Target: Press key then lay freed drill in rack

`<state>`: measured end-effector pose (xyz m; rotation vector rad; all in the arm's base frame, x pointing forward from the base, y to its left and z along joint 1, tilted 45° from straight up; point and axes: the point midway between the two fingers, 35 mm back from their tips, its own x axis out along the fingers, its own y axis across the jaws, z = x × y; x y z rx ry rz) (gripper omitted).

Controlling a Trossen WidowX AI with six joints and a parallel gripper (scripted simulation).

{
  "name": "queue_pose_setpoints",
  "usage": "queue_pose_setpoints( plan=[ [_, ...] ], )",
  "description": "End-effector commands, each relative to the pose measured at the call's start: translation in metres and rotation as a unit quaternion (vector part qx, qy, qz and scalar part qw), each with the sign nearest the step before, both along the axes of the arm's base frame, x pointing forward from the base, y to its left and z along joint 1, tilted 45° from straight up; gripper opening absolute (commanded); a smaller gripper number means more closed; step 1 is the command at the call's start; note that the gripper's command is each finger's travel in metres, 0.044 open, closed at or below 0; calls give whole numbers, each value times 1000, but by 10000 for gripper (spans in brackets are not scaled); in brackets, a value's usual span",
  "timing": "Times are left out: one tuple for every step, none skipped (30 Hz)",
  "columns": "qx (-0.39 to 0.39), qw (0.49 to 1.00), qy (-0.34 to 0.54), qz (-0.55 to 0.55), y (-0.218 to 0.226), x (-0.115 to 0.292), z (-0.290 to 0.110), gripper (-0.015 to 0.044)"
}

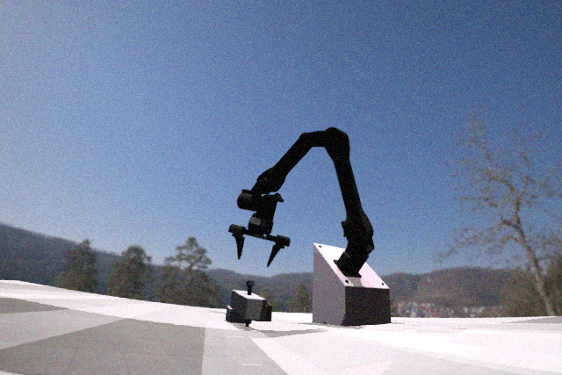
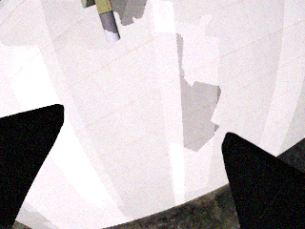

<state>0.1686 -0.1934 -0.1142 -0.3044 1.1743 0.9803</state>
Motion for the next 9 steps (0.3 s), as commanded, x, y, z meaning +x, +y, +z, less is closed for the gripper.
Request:
queue_pose_setpoints(
  plan=[
    [-85,990,40,-103,-49,-5,21,440],
    [-103,985,48,-129,-60,-7,27,440],
    [-122,979,56,-156,-70,-10,33,440],
    [-140,971,64,-183,-81,-13,40,440],
    [-158,962,70,-210,-91,-16,47,440],
    [-175,952,76,-238,-101,-19,54,440],
    [-195,940,83,-266,-112,-23,61,440],
    [-215,927,89,-294,-123,-28,70,440],
    [-234,912,95,-323,-134,-33,78,440]
  ],
)
